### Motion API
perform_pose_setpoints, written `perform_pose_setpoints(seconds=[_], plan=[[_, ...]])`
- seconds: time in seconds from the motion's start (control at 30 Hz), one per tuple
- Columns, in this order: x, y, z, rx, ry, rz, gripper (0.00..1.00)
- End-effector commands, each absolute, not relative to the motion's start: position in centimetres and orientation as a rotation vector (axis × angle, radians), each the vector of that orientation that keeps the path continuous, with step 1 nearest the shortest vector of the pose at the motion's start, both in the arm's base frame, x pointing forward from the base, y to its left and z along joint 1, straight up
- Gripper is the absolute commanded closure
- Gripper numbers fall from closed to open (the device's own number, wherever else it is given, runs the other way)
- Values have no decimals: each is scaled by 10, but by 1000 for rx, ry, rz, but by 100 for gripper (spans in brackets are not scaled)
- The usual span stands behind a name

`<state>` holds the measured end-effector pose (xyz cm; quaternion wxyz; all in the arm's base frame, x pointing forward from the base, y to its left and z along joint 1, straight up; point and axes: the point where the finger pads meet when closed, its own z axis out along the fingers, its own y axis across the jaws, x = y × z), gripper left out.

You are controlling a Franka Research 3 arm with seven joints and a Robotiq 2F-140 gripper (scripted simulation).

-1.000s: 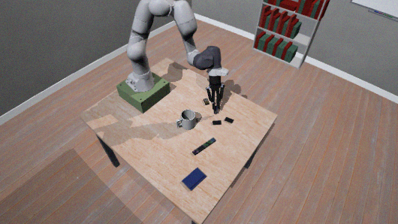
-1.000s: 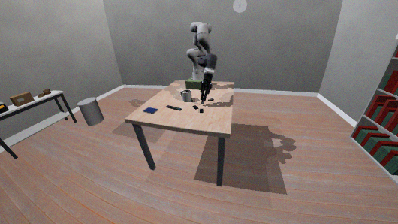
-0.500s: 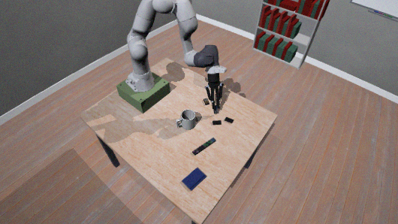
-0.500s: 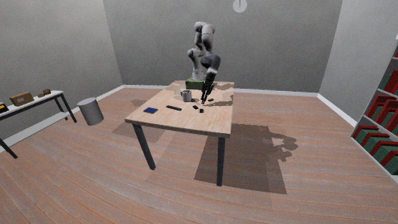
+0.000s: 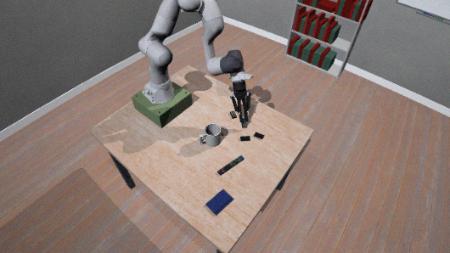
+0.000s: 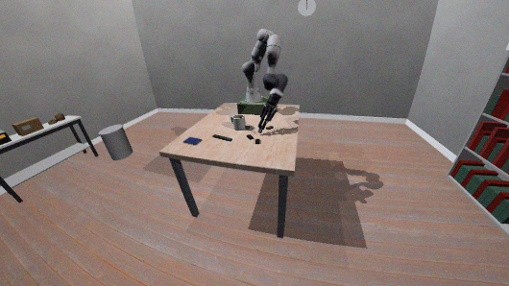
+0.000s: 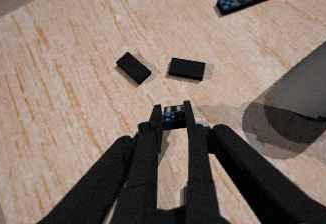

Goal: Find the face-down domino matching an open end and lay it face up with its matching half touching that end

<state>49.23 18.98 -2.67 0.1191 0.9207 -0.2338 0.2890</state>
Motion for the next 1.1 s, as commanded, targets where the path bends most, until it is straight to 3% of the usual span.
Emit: perform_pose_setpoints(seconds=[0.0, 1.07], plan=[[487, 189, -30, 2630, -835, 988, 77], [472, 200, -46, 2342, -744, 1407, 77]])
